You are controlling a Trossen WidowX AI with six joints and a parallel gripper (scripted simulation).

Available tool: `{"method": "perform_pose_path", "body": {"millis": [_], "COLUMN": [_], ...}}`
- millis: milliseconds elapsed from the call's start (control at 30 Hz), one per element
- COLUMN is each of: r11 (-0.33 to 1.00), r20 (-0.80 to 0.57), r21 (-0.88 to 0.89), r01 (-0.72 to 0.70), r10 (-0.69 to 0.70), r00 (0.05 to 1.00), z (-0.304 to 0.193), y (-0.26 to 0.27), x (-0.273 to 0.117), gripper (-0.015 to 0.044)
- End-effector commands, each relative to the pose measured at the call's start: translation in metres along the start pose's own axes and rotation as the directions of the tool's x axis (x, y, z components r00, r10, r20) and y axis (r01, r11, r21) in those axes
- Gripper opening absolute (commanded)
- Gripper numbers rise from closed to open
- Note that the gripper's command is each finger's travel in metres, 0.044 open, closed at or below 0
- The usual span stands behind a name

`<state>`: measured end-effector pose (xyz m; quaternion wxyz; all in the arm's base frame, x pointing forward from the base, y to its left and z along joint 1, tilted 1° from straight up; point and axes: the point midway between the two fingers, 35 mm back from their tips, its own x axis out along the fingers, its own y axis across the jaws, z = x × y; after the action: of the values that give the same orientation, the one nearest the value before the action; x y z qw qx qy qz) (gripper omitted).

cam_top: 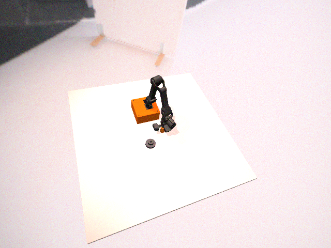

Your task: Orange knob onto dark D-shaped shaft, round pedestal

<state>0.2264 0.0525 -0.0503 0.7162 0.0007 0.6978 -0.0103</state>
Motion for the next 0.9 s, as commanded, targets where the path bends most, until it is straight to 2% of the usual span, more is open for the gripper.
{"method": "perform_pose_path", "body": {"millis": [0, 33, 367, 567, 733, 867], "r11": [1.000, 1.000, 1.000, 1.000, 1.000, 1.000], "r20": [-0.001, -0.001, -0.001, -0.001, 0.000, 0.001], "r21": [-0.002, -0.002, -0.002, -0.002, -0.002, -0.002], "r01": [0.006, 0.006, 0.006, 0.006, 0.006, 0.005], "r10": [-0.006, -0.006, -0.006, -0.006, -0.006, -0.005], "r00": [1.000, 1.000, 1.000, 1.000, 1.000, 1.000], "z": [-0.002, -0.002, -0.002, -0.002, 0.004, 0.010], "y": [-0.001, -0.001, -0.001, -0.001, 0.001, 0.003], "x": [0.006, 0.006, 0.006, 0.006, -0.009, -0.036], "gripper": [0.0440, 0.0440, 0.0177, 0.0138, 0.0006, 0.0000]}}
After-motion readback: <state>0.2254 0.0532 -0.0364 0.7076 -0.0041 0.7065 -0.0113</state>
